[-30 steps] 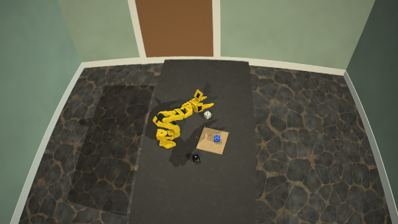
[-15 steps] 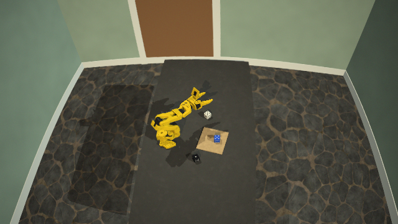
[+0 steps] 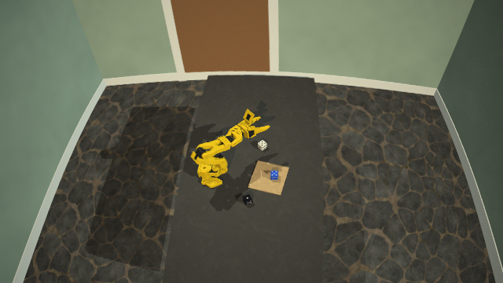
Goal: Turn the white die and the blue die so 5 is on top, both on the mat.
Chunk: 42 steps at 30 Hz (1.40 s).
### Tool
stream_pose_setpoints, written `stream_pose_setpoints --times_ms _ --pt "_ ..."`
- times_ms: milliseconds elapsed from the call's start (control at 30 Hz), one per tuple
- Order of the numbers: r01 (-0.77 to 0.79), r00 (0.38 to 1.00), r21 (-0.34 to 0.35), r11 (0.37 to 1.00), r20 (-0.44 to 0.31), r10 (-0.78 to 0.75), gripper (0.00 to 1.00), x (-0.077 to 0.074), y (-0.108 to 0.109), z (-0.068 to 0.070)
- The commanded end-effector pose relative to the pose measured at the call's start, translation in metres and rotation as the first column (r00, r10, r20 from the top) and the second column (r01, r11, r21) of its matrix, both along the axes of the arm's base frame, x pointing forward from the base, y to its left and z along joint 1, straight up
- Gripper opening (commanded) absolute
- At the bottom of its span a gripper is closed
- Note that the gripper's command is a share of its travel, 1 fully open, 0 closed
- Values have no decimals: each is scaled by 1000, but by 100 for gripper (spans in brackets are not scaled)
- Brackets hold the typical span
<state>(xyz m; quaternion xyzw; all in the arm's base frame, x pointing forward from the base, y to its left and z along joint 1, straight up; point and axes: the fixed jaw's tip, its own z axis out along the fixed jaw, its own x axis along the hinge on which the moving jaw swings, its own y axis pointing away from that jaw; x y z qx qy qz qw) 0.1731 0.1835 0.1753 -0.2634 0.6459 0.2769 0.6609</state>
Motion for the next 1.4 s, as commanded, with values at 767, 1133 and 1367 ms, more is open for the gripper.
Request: stream_pose_setpoints --times_ms 767,1133,1367 --pt "-74 930 -330 941 -364 -54 35 21 27 8" --pt "-147 852 -465 873 -508 -127 35 13 23 4" --pt "-201 794 -536 820 -579 -184 35 4 16 1"
